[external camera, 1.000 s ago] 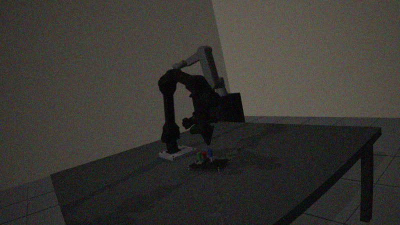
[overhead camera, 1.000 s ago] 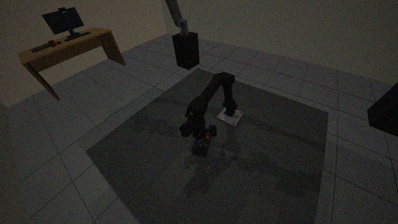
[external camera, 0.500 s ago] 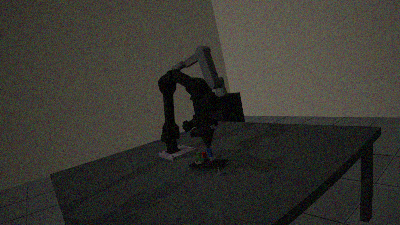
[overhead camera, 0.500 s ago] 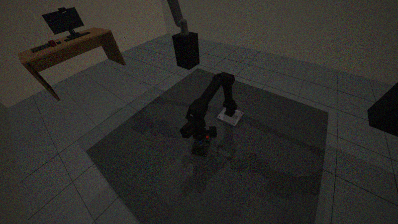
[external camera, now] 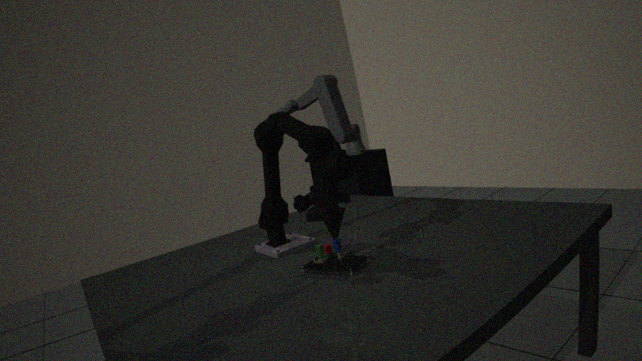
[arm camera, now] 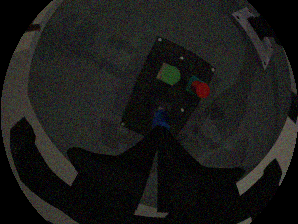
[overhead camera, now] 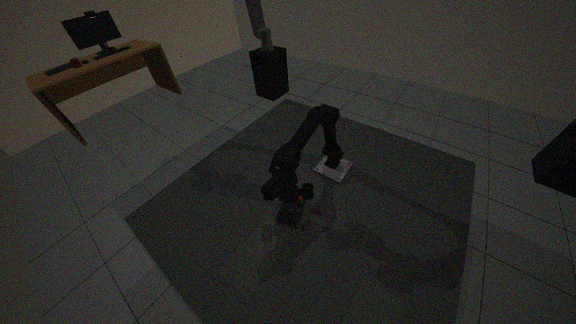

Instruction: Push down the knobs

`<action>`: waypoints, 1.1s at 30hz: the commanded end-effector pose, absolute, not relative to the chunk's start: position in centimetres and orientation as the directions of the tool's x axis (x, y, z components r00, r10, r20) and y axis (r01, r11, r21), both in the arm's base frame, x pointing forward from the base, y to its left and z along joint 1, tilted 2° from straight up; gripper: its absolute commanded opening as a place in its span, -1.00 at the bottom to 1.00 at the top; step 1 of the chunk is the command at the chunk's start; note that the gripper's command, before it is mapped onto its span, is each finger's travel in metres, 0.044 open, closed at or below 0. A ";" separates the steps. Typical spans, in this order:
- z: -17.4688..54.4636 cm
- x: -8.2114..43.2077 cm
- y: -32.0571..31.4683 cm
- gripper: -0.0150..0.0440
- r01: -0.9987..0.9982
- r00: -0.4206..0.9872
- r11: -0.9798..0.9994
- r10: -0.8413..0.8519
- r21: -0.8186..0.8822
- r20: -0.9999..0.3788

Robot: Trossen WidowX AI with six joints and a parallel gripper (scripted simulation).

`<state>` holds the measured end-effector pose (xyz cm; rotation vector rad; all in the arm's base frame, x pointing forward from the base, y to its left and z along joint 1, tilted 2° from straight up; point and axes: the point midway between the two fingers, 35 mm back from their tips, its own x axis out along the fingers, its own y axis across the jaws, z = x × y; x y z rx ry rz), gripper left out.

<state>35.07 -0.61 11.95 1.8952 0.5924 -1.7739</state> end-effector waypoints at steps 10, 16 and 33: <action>11.5 35.1 -0.5 -0.49 0.604 0.069 -0.795 -0.003 0.044 -0.998; 11.6 35.1 -0.5 -0.49 0.604 0.069 -0.795 -0.003 0.044 -0.998; 11.3 35.1 -0.5 -0.49 0.604 0.069 -0.795 -0.003 0.044 -0.998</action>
